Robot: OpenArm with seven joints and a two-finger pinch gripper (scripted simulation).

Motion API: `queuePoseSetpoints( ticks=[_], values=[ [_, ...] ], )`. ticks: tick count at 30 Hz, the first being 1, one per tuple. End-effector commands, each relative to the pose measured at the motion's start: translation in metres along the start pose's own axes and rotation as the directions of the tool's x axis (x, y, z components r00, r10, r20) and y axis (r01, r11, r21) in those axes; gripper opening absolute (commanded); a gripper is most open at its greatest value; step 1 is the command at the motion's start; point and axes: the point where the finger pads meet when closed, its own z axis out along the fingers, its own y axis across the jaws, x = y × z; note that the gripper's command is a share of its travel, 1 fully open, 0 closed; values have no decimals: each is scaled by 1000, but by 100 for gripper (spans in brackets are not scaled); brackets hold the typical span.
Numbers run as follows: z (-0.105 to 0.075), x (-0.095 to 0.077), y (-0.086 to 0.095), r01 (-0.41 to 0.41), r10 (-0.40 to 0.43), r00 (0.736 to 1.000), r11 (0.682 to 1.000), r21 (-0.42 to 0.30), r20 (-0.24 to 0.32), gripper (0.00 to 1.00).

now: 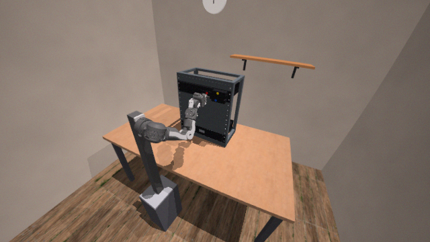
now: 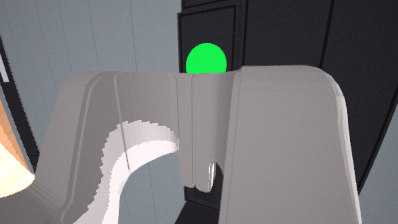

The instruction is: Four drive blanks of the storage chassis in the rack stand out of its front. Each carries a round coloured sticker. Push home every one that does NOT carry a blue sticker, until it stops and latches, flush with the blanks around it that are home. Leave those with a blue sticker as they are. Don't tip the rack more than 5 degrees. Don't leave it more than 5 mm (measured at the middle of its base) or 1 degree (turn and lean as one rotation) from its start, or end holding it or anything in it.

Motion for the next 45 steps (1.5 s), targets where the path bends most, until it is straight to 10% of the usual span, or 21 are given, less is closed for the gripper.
queuePoseSetpoints(
  ticks=[1,45],
  values=[
    [2,4,7,3,-4,1000,1000,-31,-10,0],
    [-8,5,10,4,-4,1000,999,-36,-13,0]
  ],
)
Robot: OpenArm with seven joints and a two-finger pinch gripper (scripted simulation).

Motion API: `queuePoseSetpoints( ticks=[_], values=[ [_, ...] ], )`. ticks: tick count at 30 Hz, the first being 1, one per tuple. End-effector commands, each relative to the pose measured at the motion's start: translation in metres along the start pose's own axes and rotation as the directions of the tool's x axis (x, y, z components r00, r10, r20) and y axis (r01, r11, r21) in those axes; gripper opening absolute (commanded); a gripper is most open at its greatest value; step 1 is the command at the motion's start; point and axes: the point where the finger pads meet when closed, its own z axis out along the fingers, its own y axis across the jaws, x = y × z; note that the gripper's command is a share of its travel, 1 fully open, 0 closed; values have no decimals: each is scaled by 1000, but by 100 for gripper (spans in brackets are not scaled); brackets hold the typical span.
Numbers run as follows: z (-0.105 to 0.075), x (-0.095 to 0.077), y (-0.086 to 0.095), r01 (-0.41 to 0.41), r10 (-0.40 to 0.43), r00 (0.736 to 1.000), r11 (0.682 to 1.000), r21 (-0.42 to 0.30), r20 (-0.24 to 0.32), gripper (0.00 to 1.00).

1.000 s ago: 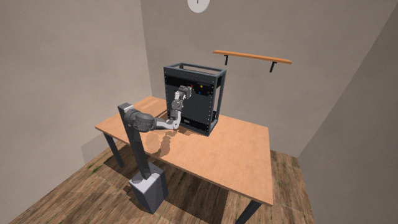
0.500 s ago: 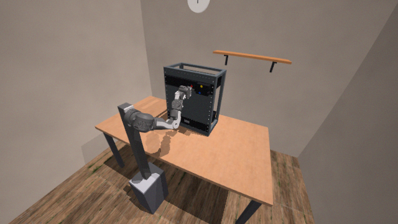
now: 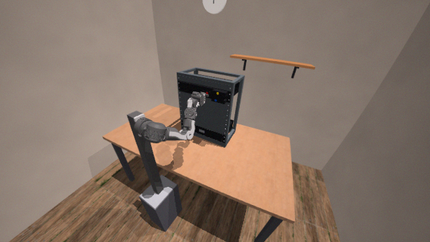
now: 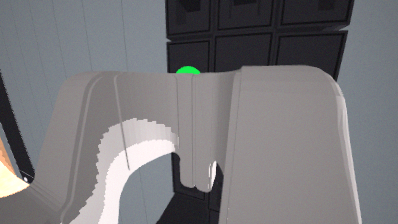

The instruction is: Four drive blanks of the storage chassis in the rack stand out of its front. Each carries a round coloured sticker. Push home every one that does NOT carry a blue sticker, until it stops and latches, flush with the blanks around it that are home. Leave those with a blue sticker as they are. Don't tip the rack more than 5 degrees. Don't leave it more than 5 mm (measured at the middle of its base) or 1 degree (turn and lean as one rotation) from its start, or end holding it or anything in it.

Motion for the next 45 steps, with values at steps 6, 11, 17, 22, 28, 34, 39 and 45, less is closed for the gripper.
queuePoseSetpoints(
  ticks=[6,11,17,22,28,34,39,45],
  values=[
    [-23,-2,-4,-6,6,1000,1000,24,6,0],
    [-59,-2,-4,-6,6,1000,1000,25,5,0],
    [-90,-1,-1,-6,6,1000,1000,14,5,0],
    [-95,-2,-2,-6,6,1000,1000,16,6,0],
    [-95,-5,5,-7,7,1000,1000,18,7,0],
    [-96,-9,16,-7,7,1000,1000,17,6,0],
    [-89,-9,16,-7,7,1000,1000,17,7,0],
    [-61,-9,15,-7,7,1000,1000,17,7,0]
  ],
)
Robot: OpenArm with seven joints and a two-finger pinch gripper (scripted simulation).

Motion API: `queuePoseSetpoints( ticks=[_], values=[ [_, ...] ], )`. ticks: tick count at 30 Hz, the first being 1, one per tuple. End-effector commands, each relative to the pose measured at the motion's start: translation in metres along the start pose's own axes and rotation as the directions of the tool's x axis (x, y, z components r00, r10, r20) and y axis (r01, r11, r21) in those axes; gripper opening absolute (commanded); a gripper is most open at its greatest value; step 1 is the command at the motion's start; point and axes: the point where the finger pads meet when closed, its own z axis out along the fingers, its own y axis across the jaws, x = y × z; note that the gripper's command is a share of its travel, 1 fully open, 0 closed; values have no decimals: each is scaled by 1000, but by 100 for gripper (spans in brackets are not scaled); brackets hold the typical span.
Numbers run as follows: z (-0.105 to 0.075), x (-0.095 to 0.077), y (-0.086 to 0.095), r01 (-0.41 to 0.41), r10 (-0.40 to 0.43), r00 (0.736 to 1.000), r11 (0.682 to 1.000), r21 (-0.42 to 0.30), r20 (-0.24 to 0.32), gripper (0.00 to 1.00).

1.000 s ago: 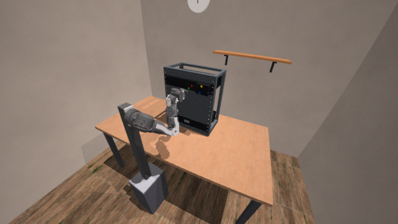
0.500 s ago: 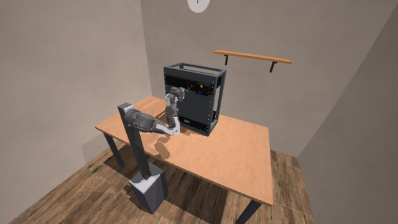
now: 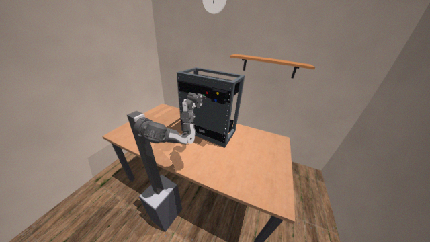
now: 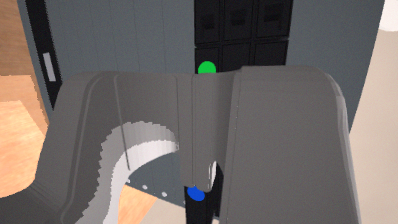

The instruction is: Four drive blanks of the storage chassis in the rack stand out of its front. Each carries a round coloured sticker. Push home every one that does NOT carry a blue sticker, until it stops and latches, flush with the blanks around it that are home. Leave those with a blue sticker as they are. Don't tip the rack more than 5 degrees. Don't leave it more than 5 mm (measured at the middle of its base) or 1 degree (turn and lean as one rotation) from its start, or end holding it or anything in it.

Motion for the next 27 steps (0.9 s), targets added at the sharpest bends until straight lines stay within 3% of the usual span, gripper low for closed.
queuePoseSetpoints(
  ticks=[1,6,10,27],
  values=[
    [8,1,6,12,-12,1000,999,-32,-5,0],
    [42,1,7,12,-12,1000,999,-32,-4,0],
    [57,1,8,12,-12,1000,999,-32,-4,0],
    [59,2,8,12,-12,1000,999,-35,-5,0]
  ],
)
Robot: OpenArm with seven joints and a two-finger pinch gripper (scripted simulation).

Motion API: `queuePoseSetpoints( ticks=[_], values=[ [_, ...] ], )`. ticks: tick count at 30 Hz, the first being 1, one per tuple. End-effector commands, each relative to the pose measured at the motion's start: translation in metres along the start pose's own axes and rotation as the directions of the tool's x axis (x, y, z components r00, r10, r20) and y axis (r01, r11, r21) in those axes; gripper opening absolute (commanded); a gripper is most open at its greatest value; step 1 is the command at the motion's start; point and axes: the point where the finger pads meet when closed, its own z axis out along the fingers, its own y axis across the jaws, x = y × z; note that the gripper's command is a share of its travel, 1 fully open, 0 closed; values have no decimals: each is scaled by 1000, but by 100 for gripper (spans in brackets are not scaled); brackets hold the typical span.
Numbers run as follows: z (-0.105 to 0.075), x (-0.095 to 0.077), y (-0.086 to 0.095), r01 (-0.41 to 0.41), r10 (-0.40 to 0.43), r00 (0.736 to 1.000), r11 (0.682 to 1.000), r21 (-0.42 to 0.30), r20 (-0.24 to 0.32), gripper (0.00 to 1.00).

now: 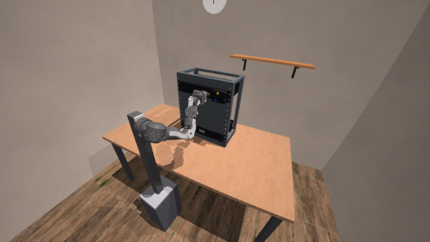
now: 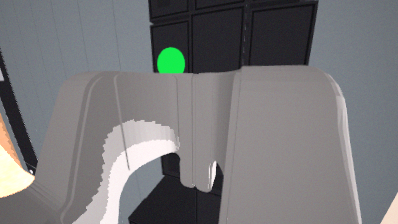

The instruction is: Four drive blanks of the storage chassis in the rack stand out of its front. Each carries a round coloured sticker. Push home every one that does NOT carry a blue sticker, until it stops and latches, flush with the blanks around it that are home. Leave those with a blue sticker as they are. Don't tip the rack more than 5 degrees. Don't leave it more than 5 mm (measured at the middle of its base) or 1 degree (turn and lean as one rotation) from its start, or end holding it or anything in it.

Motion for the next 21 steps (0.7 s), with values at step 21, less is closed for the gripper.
queuePoseSetpoints(
  ticks=[21],
  values=[
    [0,5,6,5,-5,1000,1000,-8,-3,0]
  ],
)
